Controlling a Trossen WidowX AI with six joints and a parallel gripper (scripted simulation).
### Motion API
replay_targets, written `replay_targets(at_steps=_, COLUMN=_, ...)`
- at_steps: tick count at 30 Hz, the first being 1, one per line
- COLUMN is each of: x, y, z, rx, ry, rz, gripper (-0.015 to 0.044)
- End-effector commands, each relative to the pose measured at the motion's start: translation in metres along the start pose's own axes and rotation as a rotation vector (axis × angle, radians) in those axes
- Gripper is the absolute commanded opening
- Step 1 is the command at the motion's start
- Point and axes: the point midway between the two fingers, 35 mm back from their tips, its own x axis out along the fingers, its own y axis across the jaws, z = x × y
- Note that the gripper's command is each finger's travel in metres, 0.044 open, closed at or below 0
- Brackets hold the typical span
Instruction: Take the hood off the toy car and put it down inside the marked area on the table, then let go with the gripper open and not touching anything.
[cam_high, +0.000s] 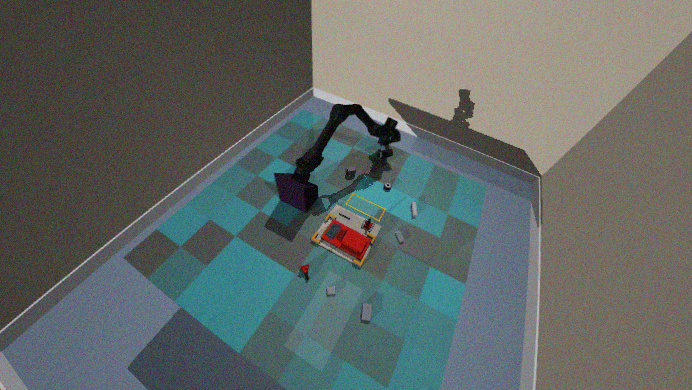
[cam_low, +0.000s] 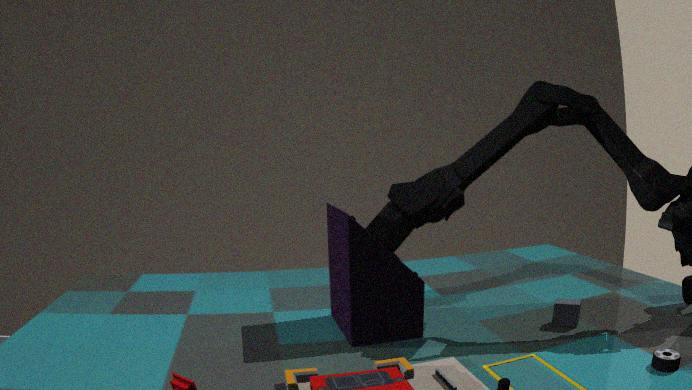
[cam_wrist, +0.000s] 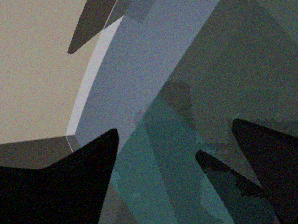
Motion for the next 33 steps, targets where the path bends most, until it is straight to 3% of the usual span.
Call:
replay_targets(at_steps=1, x=-0.013, y=-0.04, z=0.014, rx=-0.015, ry=-0.022, rz=-0.094, gripper=0.044)
replay_targets(at_steps=11, x=-0.057, y=-0.107, z=0.05, rx=-0.031, ry=-0.082, rz=-0.221, gripper=0.044)
replay_targets(at_steps=16, x=-0.089, y=-0.168, z=0.057, rx=-0.018, ry=-0.073, rz=-0.355, gripper=0.044)
replay_targets(at_steps=33, x=-0.253, y=-0.34, z=0.036, rx=0.14, ry=-0.012, rz=-0.729, gripper=0.044)
